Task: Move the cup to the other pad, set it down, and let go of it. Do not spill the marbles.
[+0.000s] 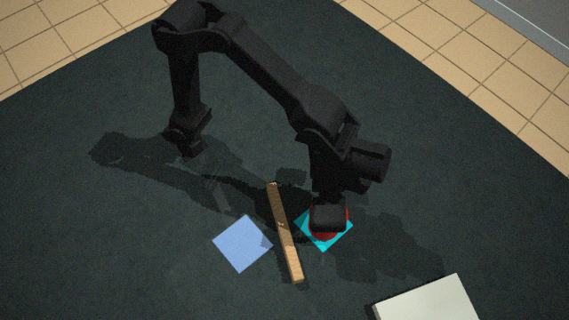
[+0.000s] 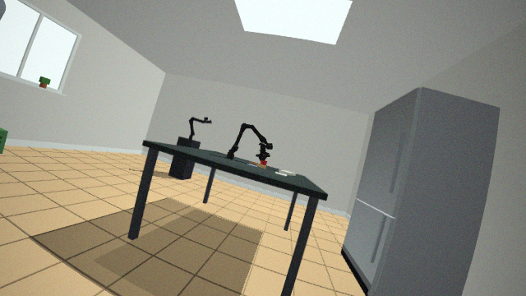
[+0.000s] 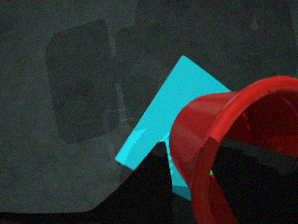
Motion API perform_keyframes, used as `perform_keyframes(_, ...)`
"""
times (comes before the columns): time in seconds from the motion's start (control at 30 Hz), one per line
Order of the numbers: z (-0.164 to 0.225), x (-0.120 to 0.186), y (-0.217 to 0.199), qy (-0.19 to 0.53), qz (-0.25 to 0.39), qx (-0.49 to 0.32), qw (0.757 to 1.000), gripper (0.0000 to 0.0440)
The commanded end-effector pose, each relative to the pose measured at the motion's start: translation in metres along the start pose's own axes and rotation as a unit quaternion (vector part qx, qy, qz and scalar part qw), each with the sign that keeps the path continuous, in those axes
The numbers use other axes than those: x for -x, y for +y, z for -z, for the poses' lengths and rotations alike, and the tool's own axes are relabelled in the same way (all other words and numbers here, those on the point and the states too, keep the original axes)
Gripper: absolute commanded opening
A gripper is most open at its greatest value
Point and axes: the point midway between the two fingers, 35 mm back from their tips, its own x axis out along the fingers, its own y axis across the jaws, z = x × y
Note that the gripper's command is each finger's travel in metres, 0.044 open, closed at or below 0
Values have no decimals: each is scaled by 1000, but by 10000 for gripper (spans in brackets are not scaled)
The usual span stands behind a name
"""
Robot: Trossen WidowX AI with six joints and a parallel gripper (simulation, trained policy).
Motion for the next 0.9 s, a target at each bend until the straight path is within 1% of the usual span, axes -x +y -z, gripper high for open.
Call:
perform_keyframes(0.0, 0, 7, 1, -11, -3, 1, 1000, 100)
perform_keyframes(0.33, 6, 28, 3, -33, -8, -4, 999, 144)
perform_keyframes(0.7, 5, 59, 0, -73, -1, -15, 997, 194)
perform_keyframes(0.8, 3, 69, -3, -87, 5, -16, 996, 224)
perform_keyframes(0.87, 2, 74, -5, -93, 8, -17, 995, 269)
